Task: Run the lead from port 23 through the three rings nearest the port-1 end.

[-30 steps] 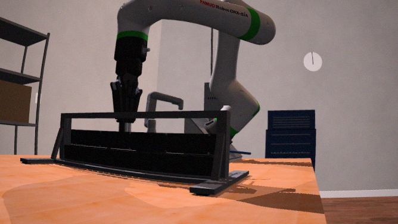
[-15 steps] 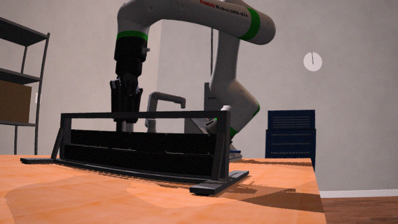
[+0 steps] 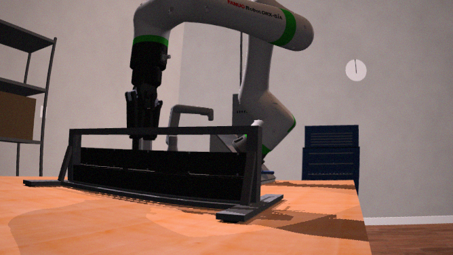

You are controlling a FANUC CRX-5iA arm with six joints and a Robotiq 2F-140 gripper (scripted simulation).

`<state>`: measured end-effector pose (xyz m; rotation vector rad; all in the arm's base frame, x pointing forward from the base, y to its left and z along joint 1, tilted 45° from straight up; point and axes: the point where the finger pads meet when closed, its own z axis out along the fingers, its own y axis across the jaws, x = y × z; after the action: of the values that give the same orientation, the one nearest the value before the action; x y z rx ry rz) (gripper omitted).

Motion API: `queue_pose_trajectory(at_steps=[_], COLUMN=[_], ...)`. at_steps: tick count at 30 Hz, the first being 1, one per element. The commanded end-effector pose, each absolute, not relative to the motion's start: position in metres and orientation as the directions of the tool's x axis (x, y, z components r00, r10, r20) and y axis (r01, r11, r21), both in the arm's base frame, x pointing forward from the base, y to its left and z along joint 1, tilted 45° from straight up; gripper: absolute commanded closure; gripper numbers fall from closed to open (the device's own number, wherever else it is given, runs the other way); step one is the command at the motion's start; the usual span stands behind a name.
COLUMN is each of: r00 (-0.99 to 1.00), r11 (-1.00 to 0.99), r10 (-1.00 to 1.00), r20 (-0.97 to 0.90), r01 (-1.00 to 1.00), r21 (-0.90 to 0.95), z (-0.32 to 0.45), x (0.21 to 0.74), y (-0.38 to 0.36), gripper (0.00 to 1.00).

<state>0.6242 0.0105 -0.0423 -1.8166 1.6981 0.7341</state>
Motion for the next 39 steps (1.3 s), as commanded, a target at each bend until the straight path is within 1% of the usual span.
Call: queue_pose_trajectory(at_steps=[1,16,39], r00=[0.056,0.056,0.056], r11=[-0.058,-0.058,-0.058], r10=[-0.703,-0.703,-0.703], r20=[-0.709,-0.709,-0.709], r01=[-0.998,-0.998,-0.998], r21=[-0.022,-0.022,-0.022], z=[-0.042,-0.036,0.013], x=[0.624,0.625,0.626], y=[0.01,0.003,-0.045], gripper=[0.8,0.8,0.8])
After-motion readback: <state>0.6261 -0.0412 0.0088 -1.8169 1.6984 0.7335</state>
